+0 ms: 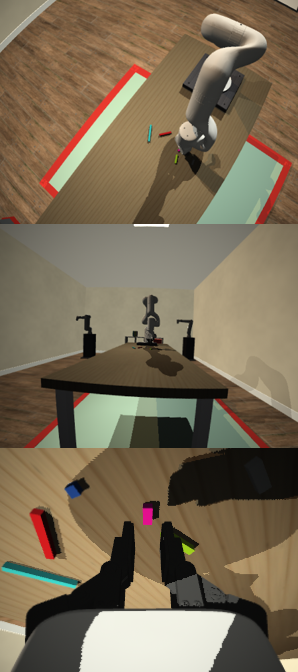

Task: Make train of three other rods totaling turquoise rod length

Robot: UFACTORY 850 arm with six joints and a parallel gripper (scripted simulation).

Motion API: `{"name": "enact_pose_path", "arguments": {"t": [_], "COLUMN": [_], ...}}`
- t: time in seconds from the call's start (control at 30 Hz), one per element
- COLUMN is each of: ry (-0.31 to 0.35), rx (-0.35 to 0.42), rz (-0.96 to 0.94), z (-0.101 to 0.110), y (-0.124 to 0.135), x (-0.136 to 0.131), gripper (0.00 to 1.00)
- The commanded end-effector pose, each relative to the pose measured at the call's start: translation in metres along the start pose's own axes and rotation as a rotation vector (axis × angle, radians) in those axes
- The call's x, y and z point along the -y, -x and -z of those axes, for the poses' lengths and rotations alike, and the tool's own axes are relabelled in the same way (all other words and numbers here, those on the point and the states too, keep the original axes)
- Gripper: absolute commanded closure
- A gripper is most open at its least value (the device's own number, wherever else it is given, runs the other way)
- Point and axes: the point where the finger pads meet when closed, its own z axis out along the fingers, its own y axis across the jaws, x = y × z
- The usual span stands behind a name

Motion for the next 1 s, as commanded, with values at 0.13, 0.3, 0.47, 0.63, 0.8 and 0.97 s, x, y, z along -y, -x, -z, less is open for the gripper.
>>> {"name": "enact_pose_path", "arguments": {"t": [0.13,0.3,0.47,0.63,0.8,0.97], "ry": [0.001,0.001,0.001,0.001,0.001,0.001], "rx": [0.001,0.001,0.001,0.001,0.001,0.001], "rz": [0.000,0.000,0.000,0.000,0.000,0.000], "z": [-0.013,-0.020,-0.024,-0.030,-0.033,-0.034], "y": [0.001,0.001,0.001,0.001,0.001,0.001], "x": [0.000,0.000,0.000,0.000,0.000,0.000], "gripper": [0.76,0.76,0.76,0.76,0.76,0.76]}}
